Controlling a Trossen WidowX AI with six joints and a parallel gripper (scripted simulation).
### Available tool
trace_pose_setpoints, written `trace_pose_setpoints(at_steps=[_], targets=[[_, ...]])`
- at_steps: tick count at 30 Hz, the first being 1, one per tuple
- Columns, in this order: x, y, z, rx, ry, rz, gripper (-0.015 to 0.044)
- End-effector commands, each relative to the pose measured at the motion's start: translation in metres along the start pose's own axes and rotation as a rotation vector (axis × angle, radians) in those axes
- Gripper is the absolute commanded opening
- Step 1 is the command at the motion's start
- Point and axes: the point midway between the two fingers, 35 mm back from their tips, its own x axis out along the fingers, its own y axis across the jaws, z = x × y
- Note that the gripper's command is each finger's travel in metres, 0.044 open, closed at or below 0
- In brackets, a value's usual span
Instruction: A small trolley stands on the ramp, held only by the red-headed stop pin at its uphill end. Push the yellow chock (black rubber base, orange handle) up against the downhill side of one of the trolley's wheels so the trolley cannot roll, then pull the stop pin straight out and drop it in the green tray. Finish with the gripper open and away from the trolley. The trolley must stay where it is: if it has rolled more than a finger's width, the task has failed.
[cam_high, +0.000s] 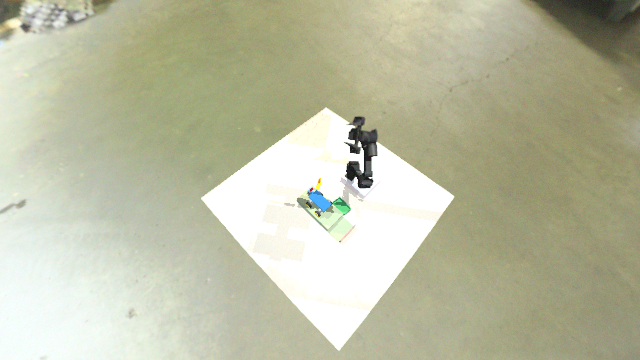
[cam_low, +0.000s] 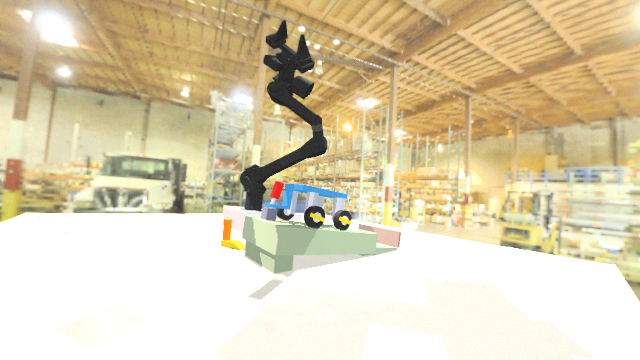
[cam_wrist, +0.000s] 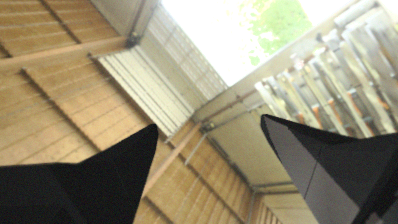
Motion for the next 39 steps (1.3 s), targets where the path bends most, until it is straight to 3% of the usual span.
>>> trace_pose_setpoints(at_steps=[1, 8, 21, 30, 39], targets=[[0.0, 0.002, 0.0, 0.008, 0.004, 0.002, 0.0374], [-0.01, 0.063, 0.015, 0.307, 0.125, 0.093, 0.019], [0.003, 0.143, 0.134, 0.911, 0.119, 0.3, 0.019], [0.029, 0.123, 0.242, 1.243, -0.093, 0.399, 0.019], [0.046, 0.038, 0.349, 1.464, -0.533, 0.433, 0.019]])
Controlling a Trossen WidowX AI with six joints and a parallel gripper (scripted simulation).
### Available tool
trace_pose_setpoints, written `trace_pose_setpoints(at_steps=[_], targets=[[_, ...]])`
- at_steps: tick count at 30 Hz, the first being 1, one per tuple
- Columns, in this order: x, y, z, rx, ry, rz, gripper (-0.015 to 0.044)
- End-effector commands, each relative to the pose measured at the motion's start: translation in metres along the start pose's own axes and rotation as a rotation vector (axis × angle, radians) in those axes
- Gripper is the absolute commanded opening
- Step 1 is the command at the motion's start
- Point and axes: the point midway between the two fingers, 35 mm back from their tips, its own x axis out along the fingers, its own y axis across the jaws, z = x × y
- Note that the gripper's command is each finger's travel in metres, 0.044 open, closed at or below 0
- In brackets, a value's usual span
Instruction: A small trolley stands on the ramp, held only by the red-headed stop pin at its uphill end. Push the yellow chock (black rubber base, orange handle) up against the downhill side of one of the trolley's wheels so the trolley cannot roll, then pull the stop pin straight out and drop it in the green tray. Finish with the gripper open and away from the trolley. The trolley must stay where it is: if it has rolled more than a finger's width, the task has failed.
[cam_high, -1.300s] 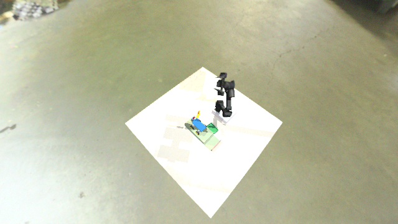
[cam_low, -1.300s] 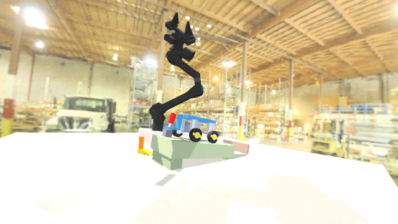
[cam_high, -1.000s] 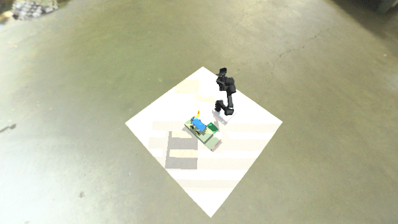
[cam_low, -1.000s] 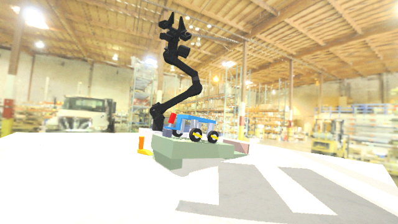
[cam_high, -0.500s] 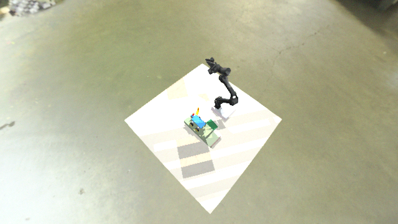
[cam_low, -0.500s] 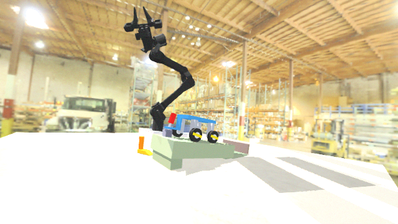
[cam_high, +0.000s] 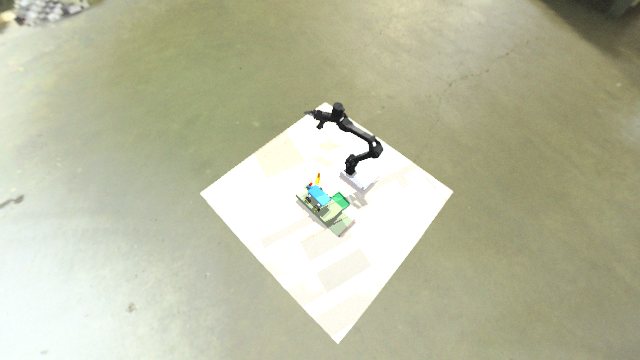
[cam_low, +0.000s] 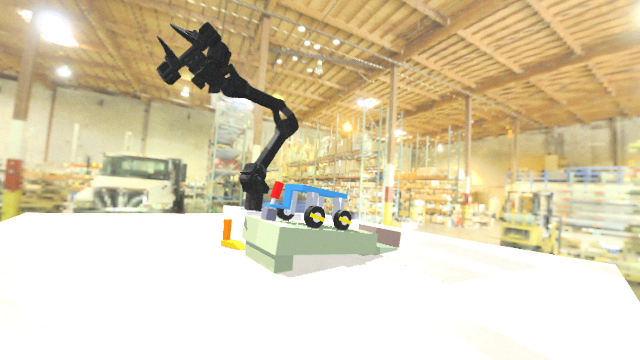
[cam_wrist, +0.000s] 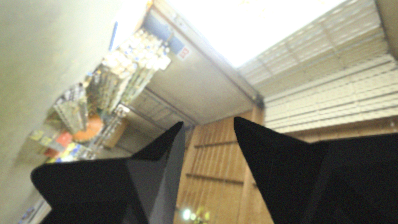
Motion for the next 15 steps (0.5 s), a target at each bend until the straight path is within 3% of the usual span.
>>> trace_pose_setpoints(at_steps=[1, 8, 15], targets=[[0.019, 0.03, 0.051, 0.042, -0.162, 0.125, 0.019], [0.022, 0.07, 0.154, 0.04, -0.505, 0.346, 0.019], [-0.015, 0.097, 0.249, -0.067, -0.89, 0.548, 0.019]])
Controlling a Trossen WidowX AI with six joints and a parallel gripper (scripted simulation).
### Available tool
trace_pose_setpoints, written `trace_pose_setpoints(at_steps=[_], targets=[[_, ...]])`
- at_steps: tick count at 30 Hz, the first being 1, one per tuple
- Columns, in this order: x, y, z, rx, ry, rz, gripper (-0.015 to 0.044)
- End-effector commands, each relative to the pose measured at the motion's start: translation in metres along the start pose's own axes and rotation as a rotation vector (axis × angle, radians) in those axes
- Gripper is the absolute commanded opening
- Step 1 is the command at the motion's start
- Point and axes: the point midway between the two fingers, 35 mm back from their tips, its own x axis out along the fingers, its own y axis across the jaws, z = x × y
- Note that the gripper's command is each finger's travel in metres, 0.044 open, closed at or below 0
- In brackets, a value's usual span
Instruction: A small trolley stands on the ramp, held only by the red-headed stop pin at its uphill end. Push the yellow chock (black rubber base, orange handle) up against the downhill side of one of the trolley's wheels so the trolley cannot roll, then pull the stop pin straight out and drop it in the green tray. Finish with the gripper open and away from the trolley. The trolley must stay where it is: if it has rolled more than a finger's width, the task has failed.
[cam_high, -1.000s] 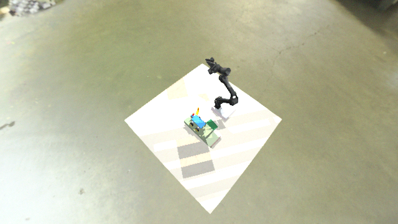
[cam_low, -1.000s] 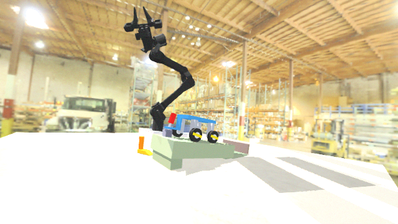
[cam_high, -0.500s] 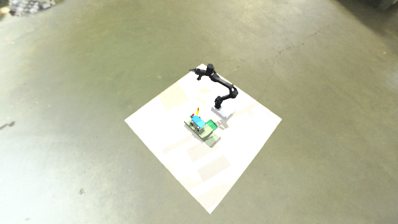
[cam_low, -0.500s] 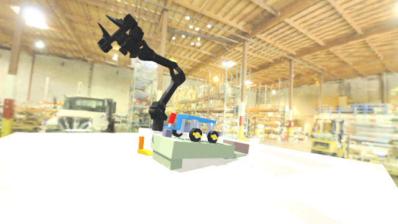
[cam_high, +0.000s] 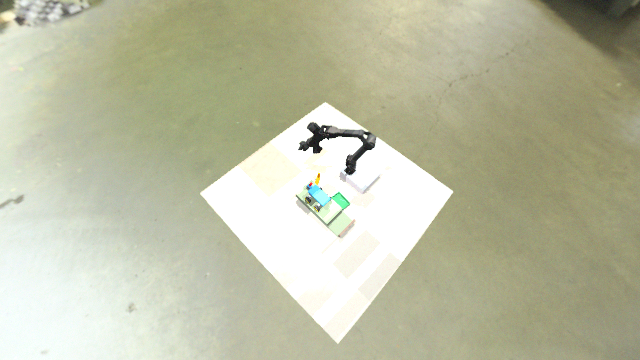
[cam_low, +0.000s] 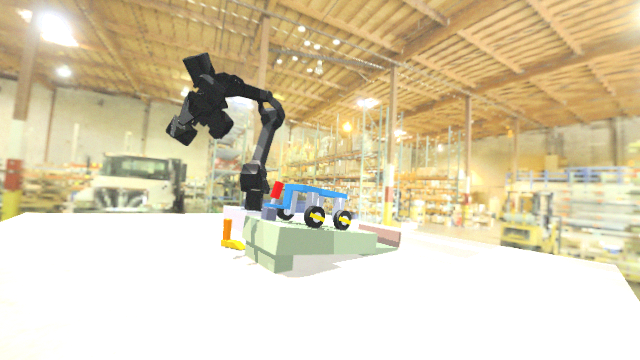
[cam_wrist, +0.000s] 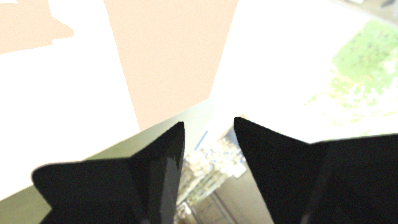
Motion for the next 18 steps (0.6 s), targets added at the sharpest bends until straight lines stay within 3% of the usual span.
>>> trace_pose_setpoints(at_steps=[1, 10, 18], targets=[[0.018, 0.016, 0.05, -0.081, -0.194, 0.137, 0.019], [0.01, 0.057, 0.154, -0.361, -0.649, 0.454, 0.019], [0.007, 0.061, 0.161, -0.387, -0.682, 0.478, 0.019]])
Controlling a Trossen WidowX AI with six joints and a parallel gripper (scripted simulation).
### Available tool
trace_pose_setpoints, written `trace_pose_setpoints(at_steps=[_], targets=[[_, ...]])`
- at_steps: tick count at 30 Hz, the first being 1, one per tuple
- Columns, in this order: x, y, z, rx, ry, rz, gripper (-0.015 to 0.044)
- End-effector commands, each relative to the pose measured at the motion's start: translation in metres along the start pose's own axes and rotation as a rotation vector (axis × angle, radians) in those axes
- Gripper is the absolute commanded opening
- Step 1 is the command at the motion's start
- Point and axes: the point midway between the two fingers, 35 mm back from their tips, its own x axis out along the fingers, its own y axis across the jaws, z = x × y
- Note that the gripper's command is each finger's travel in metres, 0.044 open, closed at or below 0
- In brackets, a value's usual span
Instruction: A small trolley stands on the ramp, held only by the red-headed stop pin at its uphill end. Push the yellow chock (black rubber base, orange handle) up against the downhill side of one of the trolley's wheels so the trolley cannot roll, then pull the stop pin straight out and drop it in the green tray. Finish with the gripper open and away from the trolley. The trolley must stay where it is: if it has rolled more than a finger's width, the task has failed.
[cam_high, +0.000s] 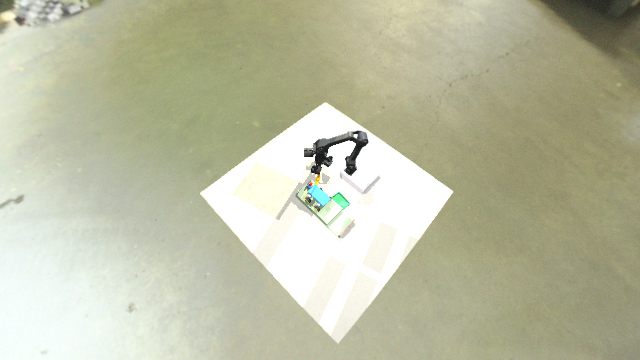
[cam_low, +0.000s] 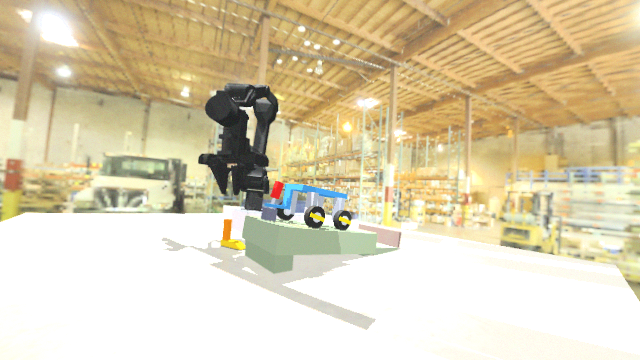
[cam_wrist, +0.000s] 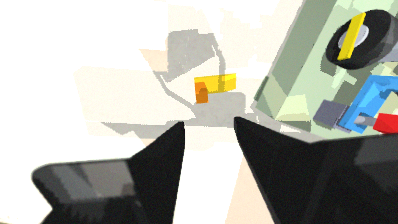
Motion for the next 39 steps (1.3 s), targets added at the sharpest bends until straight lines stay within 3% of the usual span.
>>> trace_pose_setpoints(at_steps=[1, 13, 39], targets=[[0.004, 0.001, 0.001, -0.011, -0.009, 0.014, 0.019], [0.044, 0.002, 0.002, -0.011, -0.009, 0.014, 0.019], [0.076, 0.002, 0.003, -0.011, -0.009, 0.014, 0.019]])
